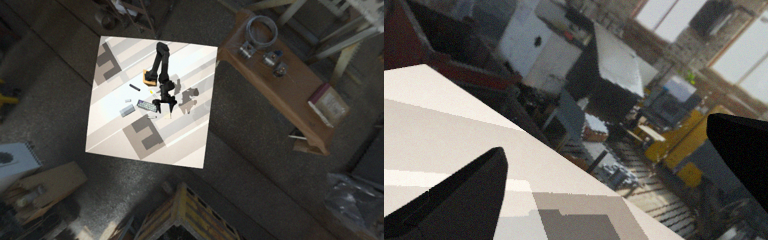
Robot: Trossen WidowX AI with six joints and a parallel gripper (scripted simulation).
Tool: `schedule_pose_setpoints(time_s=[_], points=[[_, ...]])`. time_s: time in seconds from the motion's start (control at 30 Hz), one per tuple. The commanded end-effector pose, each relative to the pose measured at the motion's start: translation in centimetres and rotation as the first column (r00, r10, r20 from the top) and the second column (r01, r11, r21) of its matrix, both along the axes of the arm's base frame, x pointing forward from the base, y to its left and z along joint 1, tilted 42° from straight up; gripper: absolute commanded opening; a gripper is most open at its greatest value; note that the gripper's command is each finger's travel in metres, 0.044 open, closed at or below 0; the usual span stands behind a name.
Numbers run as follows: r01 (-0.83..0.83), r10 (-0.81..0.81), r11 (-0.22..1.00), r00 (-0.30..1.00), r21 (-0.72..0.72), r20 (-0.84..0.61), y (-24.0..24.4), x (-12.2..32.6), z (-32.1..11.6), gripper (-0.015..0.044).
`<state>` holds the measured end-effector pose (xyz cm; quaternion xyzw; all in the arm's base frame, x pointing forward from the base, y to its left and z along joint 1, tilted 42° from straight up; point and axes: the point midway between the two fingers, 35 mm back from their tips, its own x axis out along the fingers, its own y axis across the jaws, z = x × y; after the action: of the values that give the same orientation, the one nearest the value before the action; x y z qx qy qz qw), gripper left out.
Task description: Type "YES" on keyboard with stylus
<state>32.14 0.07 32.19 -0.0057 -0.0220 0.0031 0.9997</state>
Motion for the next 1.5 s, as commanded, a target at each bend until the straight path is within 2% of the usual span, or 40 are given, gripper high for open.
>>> schedule_pose_setpoints(time_s=[0.0, 0.1, 0.27, 0.4, 0.53, 0.7, 0.8, 0.87, 1.37, 1.47], points=[[0.000, 0.000, 1.000, 1.000, -0.002, -0.005, 0.0, 0.1, -0.1, 0.0414], [-0.003, 0.000, 1.000, 0.996, -0.031, -0.085, -0.2, 1.0, -2.0, 0.0335], [-0.068, 0.063, 0.998, 0.927, 0.000, -0.368, -0.3, 3.4, -8.9, 0.0204], [-0.104, 0.163, 0.986, 0.774, 0.131, -0.611, -0.2, 4.0, -15.6, 0.0099], [-0.065, 0.286, 0.951, 0.560, 0.302, -0.778, 0.1, 3.0, -21.6, 0.0000], [0.115, 0.485, 0.845, 0.249, 0.523, -0.838, 0.8, 0.2, -27.6, 0.0000], [0.280, 0.613, 0.741, 0.090, 0.611, -0.785, 1.4, -1.8, -30.0, 0.0000], [0.361, 0.668, 0.685, 0.033, 0.633, -0.743, 1.6, -2.6, -30.8, 0.0000], [0.371, 0.675, 0.678, 0.027, 0.635, -0.737, 1.6, -2.7, -30.8, 0.0000], [0.372, 0.672, 0.680, 0.027, 0.631, -0.740, -0.3, -3.4, -32.6, 0.0000]])
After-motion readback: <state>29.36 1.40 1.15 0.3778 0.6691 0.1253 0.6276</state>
